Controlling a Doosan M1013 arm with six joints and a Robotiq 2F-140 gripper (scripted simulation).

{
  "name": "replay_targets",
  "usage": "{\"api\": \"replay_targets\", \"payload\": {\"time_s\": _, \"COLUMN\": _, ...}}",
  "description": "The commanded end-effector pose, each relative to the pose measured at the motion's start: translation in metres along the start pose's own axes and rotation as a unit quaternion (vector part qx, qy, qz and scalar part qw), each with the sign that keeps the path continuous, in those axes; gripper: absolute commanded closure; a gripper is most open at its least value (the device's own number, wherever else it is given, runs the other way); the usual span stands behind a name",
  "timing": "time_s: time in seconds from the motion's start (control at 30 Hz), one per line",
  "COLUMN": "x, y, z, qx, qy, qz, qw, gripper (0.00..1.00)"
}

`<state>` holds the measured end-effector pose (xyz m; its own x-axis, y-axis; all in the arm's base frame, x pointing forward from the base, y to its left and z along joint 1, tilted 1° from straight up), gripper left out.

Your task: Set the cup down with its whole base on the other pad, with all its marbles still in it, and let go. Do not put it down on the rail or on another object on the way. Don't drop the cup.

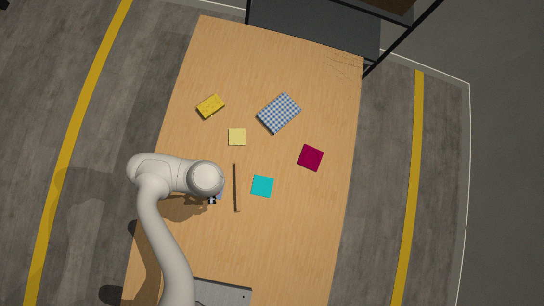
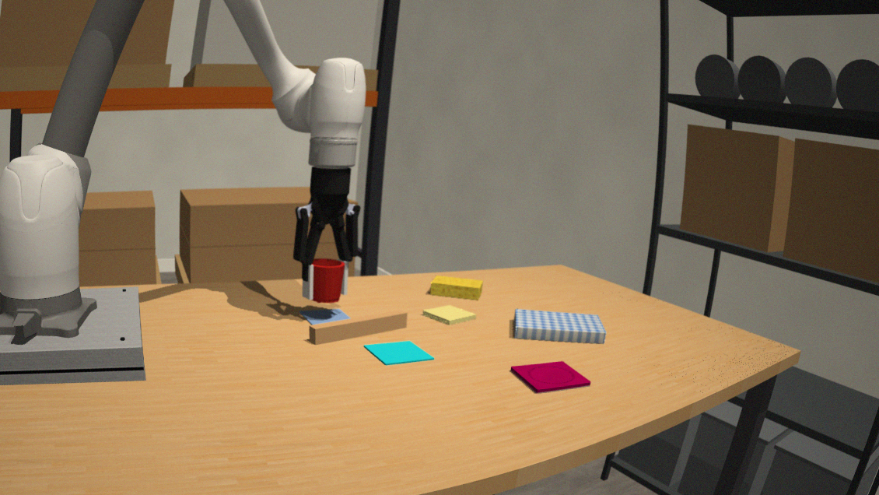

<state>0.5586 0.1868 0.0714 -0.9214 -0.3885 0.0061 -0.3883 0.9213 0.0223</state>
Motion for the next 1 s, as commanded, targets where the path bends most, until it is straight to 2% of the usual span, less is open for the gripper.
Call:
{"api": "replay_targets", "payload": {"time_s": 0.0, "x": -0.0022, "y": 0.0007, "z": -0.0105, "qx": 0.000, "qy": -0.002, "qz": 0.001, "qw": 1.000, "gripper": 0.51}}
{"api": "replay_targets", "payload": {"time_s": 0.97, "x": -0.0024, "y": -0.0044, "z": -0.0114, "qx": 0.000, "qy": -0.002, "qz": 0.001, "qw": 1.000, "gripper": 0.51}}
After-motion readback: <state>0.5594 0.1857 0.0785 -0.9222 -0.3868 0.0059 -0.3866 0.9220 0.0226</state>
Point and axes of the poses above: the point where the finger pads meet when closed, its own z axis out along the fingers, its own x axis across the jaws, y = z × x, the point moved 5 cm from there along -z, back along the fingers, and after that the axes turned 1 degree about z, right-handed, at the moved point
